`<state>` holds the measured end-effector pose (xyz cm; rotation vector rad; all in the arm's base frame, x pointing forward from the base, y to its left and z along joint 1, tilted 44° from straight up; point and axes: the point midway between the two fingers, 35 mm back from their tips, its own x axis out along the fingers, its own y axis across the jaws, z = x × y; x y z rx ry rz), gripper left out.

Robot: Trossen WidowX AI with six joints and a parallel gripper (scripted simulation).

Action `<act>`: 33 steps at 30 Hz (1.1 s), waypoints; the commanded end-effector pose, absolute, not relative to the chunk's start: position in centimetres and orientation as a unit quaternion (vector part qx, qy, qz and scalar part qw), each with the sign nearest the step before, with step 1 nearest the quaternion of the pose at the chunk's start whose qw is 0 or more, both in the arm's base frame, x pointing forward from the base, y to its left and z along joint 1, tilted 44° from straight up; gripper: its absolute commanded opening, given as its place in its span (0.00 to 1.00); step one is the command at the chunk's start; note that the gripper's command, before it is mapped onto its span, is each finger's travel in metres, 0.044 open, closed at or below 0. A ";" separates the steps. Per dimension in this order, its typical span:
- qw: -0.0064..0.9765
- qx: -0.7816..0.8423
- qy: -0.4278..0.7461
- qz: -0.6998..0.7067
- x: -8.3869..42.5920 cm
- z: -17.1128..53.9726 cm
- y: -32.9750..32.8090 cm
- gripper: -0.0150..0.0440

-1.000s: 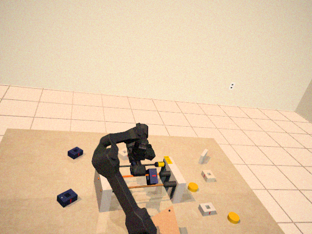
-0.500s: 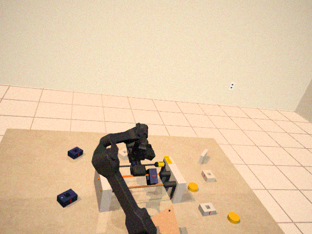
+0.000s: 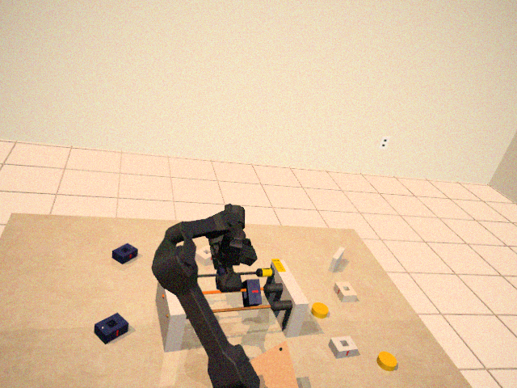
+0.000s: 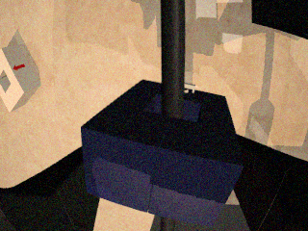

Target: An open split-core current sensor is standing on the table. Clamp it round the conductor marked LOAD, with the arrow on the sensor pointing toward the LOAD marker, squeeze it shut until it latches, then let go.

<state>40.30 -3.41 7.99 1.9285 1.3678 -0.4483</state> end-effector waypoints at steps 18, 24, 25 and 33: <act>0.359 0.748 0.531 -0.174 40.3 8.0 -3.4 0.68; 0.359 0.748 0.531 -0.174 40.3 8.0 -3.4 0.68; 0.359 0.748 0.531 -0.174 40.3 8.0 -3.4 0.68; 0.359 0.748 0.530 -0.174 40.3 8.0 -3.4 0.65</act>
